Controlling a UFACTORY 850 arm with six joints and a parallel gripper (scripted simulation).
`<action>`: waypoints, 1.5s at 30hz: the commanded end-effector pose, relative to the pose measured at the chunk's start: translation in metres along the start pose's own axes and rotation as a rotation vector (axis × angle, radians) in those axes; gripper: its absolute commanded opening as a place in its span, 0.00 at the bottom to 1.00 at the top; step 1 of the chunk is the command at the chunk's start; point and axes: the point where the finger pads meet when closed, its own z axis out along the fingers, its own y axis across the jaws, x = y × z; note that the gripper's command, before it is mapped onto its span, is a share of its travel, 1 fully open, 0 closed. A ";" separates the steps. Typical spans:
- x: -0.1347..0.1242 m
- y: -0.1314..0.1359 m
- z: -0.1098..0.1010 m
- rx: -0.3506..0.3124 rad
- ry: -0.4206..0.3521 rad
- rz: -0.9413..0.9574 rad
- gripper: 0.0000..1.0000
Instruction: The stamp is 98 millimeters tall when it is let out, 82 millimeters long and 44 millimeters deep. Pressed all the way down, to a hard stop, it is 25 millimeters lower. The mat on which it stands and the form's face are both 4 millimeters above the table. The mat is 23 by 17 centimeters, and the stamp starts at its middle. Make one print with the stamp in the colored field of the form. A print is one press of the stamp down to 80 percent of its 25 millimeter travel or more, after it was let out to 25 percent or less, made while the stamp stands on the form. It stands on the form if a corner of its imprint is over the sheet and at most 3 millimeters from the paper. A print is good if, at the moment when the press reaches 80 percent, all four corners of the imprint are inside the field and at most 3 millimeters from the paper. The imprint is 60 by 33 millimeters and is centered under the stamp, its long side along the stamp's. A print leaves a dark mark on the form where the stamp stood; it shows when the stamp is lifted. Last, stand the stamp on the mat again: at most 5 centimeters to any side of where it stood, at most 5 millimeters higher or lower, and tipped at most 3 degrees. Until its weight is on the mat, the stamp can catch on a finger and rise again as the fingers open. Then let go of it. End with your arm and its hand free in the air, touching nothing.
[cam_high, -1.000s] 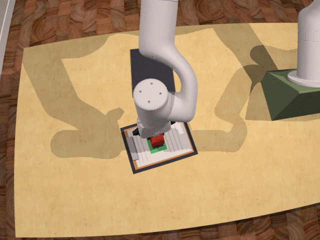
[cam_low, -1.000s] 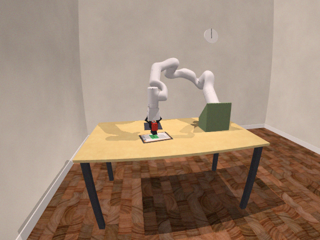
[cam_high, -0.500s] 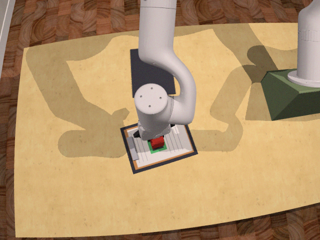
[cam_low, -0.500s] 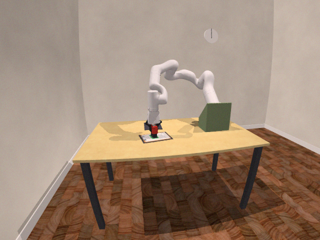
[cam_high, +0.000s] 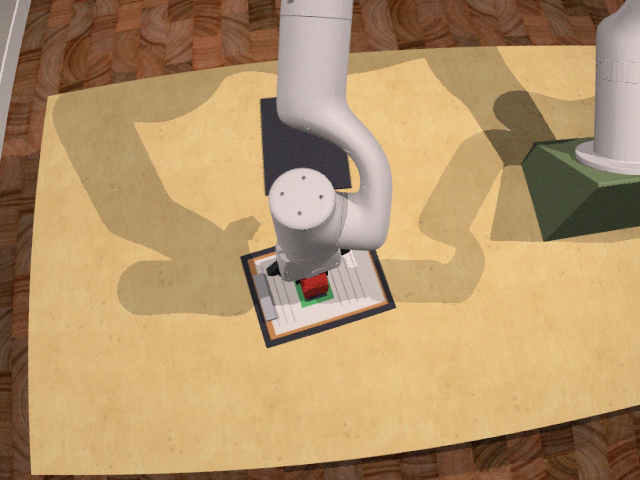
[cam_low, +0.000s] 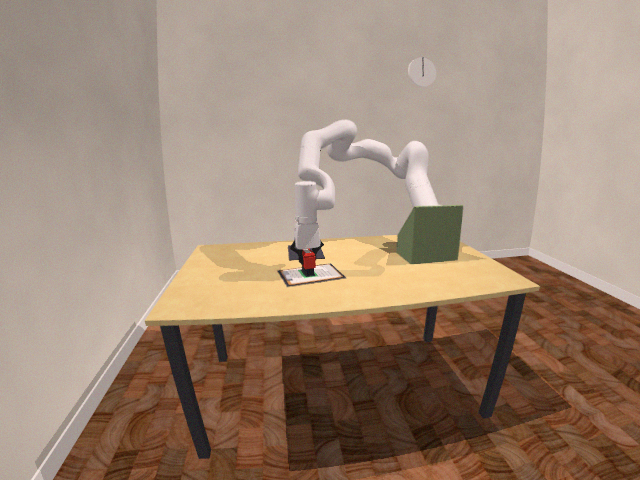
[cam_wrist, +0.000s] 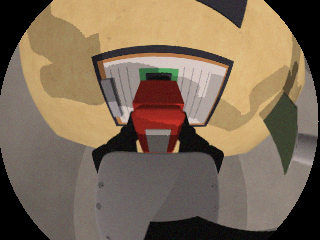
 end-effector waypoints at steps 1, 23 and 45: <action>0.000 -0.001 0.003 0.001 0.000 0.000 0.27; 0.000 -0.001 0.021 0.001 0.000 0.000 0.27; 0.000 -0.001 -0.004 0.001 0.000 0.000 0.27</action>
